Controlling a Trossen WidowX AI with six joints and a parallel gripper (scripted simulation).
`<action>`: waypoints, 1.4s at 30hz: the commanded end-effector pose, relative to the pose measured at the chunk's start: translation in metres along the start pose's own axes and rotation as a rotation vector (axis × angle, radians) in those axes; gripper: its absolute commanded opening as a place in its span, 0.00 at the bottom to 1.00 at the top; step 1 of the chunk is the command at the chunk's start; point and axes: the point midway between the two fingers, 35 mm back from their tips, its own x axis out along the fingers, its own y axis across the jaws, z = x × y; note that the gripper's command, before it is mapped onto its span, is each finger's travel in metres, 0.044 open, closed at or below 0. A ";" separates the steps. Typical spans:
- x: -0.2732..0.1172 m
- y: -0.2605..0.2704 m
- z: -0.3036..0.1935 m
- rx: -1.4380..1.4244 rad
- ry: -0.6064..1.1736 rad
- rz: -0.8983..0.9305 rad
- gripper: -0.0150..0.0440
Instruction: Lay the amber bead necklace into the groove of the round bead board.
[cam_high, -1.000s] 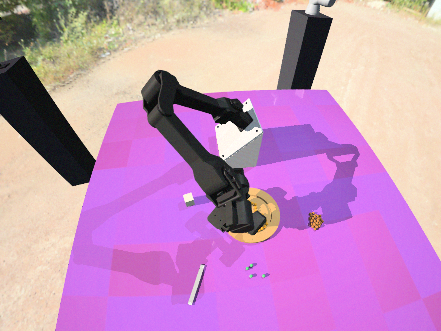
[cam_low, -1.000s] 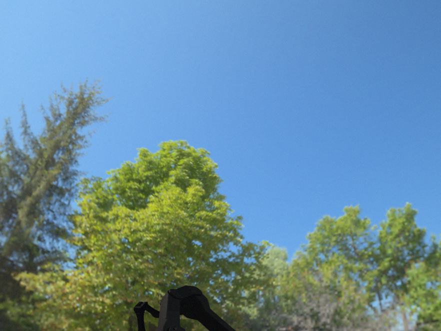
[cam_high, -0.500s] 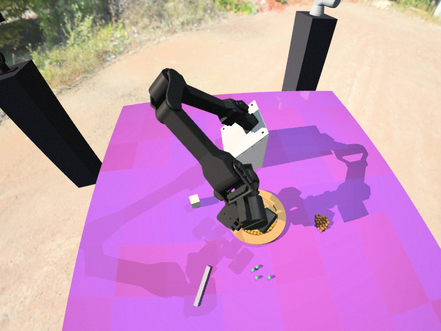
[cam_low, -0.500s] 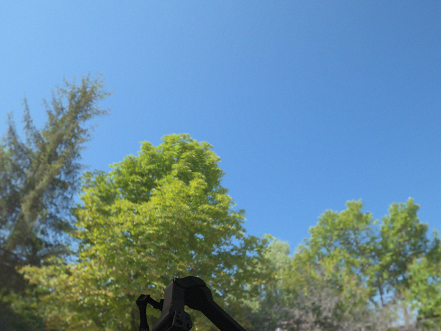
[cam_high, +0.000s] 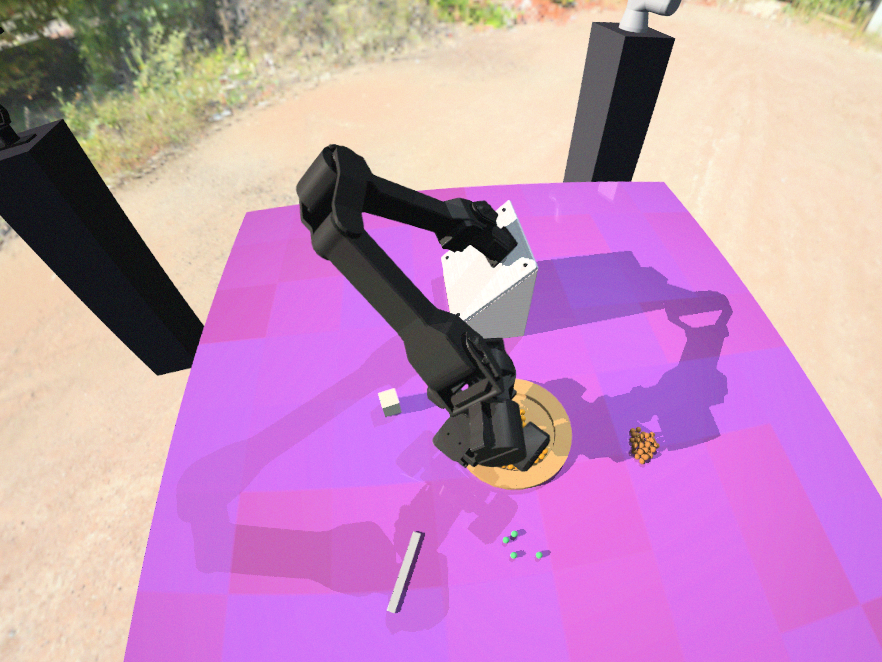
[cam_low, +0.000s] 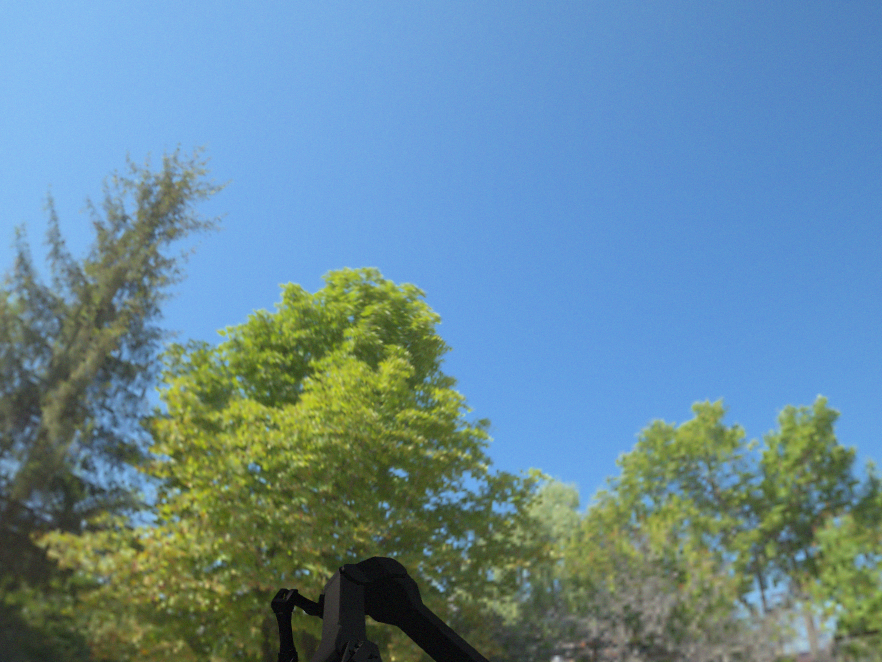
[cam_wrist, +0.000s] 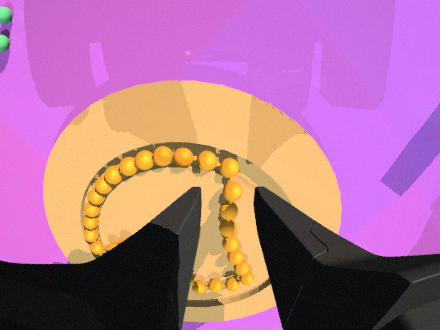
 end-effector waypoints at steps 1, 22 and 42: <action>0.008 -0.002 -0.003 -0.007 0.006 -0.009 0.46; 0.010 -0.002 -0.002 -0.003 0.004 -0.007 0.25; 0.010 -0.002 -0.002 -0.003 0.004 -0.007 0.25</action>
